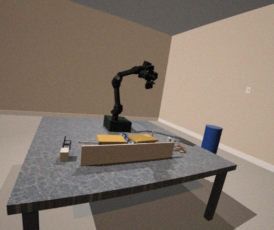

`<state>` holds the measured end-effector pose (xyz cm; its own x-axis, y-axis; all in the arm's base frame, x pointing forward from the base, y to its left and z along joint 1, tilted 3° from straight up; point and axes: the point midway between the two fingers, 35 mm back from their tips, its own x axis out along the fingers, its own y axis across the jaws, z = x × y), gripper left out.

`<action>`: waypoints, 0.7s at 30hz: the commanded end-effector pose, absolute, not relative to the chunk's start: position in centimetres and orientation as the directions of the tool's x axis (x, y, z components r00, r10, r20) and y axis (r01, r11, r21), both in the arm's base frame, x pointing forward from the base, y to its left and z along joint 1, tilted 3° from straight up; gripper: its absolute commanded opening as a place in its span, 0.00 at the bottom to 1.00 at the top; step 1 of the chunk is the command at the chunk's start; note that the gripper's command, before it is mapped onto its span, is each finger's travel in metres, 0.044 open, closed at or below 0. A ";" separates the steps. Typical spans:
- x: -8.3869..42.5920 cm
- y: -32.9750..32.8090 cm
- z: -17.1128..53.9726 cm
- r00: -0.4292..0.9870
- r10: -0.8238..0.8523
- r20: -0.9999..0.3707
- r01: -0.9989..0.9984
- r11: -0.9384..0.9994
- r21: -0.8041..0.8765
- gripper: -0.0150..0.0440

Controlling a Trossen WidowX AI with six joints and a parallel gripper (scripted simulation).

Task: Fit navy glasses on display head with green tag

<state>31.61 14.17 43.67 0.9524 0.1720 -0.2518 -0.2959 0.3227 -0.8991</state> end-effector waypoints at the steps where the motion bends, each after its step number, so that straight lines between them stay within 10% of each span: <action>1: 35.1 13.9 37.1 0.895 0.129 -0.427 -0.439 0.423 -0.793 0.59; 11: 39.1 10.2 21.3 0.625 0.031 -0.780 -0.542 0.736 -0.405 0.59; 21: 36.1 4.4 6.3 0.182 0.025 -0.983 -0.174 0.985 -0.007 0.59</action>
